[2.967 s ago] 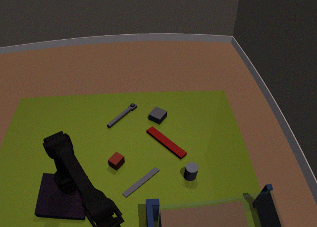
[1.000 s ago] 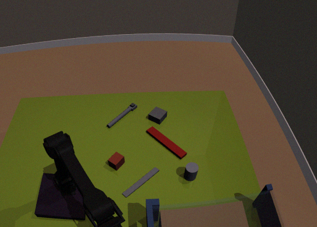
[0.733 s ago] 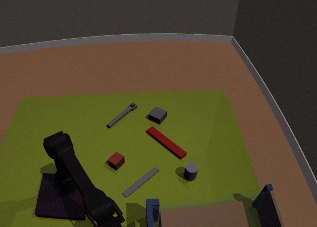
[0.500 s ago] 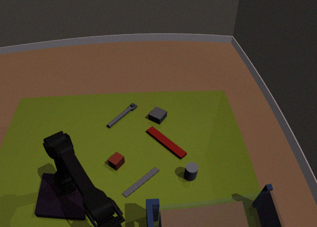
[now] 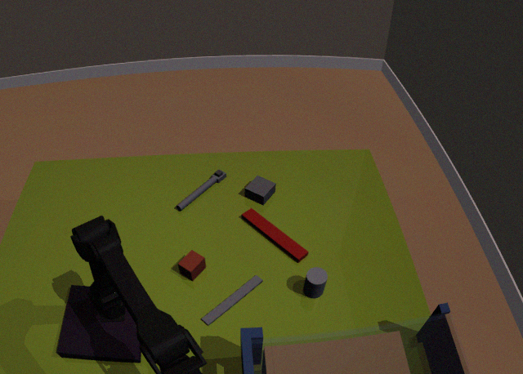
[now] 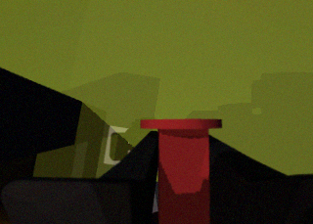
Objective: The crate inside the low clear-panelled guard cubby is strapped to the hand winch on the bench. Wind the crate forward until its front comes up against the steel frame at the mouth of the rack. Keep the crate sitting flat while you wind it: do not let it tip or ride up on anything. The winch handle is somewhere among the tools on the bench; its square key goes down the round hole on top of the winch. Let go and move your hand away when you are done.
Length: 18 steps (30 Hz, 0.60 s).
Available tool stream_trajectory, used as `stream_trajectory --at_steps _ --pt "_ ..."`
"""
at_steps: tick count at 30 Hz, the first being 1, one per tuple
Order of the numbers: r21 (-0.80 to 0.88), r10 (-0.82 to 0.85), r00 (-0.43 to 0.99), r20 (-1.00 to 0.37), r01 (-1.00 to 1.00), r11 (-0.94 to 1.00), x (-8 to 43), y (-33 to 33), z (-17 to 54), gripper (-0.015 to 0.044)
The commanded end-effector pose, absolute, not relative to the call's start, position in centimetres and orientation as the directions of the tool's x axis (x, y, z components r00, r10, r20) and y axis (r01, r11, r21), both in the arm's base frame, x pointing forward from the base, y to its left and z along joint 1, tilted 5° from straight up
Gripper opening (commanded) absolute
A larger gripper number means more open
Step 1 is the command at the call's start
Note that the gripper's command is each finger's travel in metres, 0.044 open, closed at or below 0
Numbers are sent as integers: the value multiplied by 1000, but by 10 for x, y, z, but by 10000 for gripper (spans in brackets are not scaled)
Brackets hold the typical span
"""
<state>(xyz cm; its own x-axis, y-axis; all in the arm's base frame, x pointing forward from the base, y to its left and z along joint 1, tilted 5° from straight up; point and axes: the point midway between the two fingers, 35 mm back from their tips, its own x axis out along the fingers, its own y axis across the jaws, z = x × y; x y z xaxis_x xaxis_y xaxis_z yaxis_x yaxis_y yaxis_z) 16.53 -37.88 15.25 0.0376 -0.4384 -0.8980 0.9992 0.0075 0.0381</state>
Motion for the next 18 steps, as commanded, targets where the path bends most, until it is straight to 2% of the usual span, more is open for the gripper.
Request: stream_trajectory --at_steps 1,18 --pt "82 -402 105 -909 994 74 192 -364 152 0" --pt "82 -402 105 -909 994 74 193 -363 152 0"
